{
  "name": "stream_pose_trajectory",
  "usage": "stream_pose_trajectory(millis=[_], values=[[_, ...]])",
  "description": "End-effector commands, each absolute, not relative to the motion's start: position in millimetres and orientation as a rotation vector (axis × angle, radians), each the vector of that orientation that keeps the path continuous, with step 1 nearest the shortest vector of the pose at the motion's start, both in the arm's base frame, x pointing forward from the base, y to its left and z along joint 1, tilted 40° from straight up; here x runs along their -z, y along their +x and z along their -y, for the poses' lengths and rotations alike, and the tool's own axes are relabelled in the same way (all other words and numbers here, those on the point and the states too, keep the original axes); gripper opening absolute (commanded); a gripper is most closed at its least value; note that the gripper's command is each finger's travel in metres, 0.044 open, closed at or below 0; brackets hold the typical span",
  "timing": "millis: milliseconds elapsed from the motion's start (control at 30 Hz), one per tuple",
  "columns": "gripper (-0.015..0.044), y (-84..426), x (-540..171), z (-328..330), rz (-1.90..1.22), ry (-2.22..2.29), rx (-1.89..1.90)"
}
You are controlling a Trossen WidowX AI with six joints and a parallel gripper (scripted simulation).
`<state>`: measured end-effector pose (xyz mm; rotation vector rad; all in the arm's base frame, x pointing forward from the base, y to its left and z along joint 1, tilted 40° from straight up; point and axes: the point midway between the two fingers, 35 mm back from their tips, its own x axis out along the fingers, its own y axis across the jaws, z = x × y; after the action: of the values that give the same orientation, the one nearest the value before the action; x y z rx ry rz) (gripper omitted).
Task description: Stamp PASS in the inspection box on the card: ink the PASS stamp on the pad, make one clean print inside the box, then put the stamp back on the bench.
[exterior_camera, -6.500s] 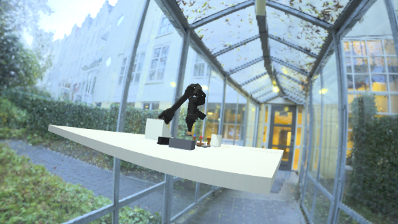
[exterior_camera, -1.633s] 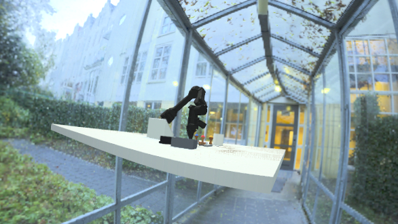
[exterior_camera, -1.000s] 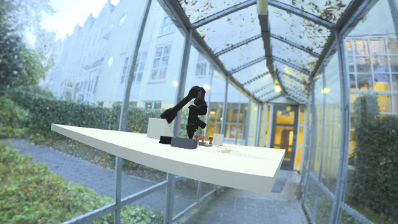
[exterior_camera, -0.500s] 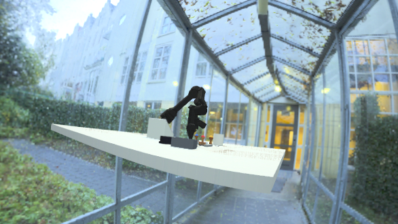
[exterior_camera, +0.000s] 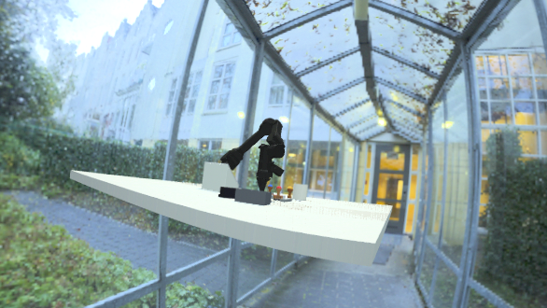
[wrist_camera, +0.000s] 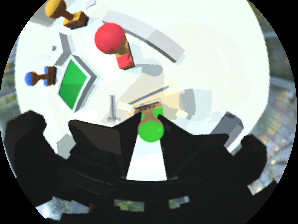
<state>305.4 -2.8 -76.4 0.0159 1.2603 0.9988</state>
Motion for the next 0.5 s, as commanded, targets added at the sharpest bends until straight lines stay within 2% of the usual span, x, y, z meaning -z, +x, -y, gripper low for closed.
stream_pose_trajectory(millis=[0, 467], values=[[0.0, 305.8, 74.4, 3.8, -1.256, 0.015, -1.002], [0.0, 307.2, 65.5, 11.7, -1.256, 0.014, -1.002]])
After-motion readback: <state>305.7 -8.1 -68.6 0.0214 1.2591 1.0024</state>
